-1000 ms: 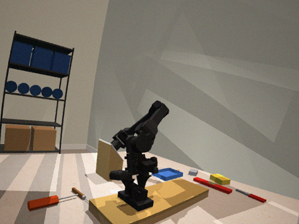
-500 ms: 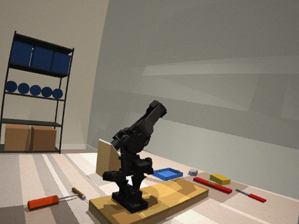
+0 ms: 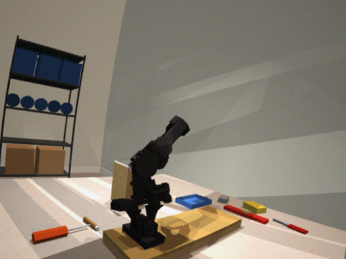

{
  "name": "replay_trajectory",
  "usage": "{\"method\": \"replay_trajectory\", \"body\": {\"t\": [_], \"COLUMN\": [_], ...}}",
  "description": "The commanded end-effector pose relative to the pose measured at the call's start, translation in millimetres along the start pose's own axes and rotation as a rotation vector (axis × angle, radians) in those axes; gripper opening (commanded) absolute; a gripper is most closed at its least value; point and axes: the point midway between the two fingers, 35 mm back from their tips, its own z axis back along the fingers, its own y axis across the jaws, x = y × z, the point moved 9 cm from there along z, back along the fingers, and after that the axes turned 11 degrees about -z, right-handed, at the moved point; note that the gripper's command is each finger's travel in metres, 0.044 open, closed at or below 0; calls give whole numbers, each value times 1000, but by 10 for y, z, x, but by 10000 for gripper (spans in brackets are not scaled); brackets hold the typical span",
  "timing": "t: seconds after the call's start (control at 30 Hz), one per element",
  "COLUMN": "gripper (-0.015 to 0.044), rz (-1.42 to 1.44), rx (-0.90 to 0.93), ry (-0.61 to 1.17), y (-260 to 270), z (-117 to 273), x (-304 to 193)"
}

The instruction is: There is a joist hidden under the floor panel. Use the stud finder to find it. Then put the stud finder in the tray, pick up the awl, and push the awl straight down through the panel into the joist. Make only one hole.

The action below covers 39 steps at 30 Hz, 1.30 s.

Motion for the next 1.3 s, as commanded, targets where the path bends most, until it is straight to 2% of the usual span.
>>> {"method": "replay_trajectory", "body": {"t": [0.0,0.33,0.77,1.27], "gripper": [0,0,0,0], "rz": [-6,-5,-2,-5], "rx": [-5,-6,-2,-10], "ry": [1,1,-1,1], "y": [-114,-282,-227,-233], "z": [2,6,34,882], "x": [2,34,55,290]}}
